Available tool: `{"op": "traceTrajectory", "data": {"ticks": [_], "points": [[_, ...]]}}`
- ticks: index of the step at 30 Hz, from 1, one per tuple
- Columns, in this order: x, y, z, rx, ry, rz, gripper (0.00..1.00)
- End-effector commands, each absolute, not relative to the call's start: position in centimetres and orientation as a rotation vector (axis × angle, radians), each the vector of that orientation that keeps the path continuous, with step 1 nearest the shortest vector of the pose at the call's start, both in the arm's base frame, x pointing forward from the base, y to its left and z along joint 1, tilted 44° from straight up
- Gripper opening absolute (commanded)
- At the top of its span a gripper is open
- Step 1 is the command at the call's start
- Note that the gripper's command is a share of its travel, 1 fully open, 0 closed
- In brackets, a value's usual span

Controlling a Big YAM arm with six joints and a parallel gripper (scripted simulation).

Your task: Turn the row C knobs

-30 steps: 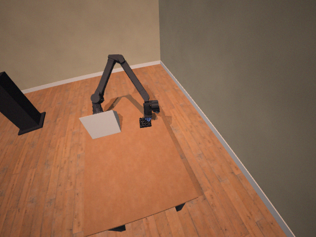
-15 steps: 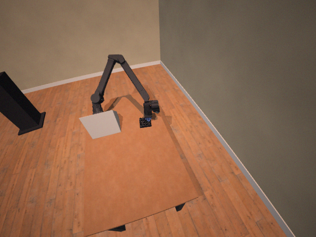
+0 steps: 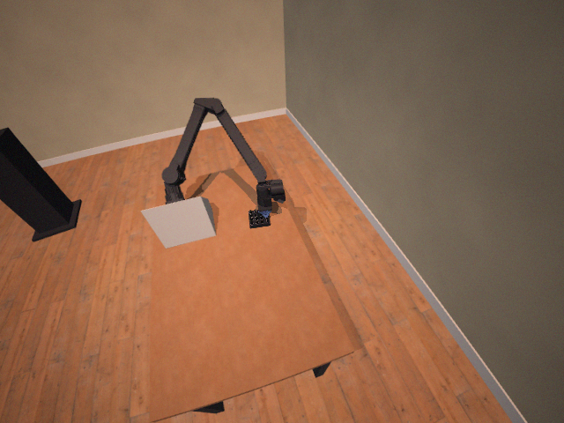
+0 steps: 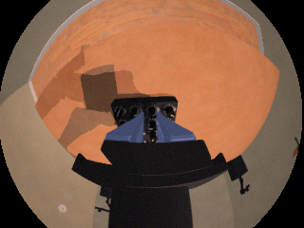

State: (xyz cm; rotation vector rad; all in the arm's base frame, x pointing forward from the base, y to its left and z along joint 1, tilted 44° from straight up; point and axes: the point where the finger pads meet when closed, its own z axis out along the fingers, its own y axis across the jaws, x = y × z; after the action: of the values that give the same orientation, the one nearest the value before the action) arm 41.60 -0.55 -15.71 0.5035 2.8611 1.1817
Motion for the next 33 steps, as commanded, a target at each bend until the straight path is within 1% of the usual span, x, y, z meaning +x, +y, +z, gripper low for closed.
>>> {"op": "traceTrajectory", "data": {"ticks": [1,33], "points": [[41.85,-0.03,-16.24,0.515,2.861,1.189,0.20],[41.72,-0.36,-16.34,0.535,2.858,1.189,0.20]]}}
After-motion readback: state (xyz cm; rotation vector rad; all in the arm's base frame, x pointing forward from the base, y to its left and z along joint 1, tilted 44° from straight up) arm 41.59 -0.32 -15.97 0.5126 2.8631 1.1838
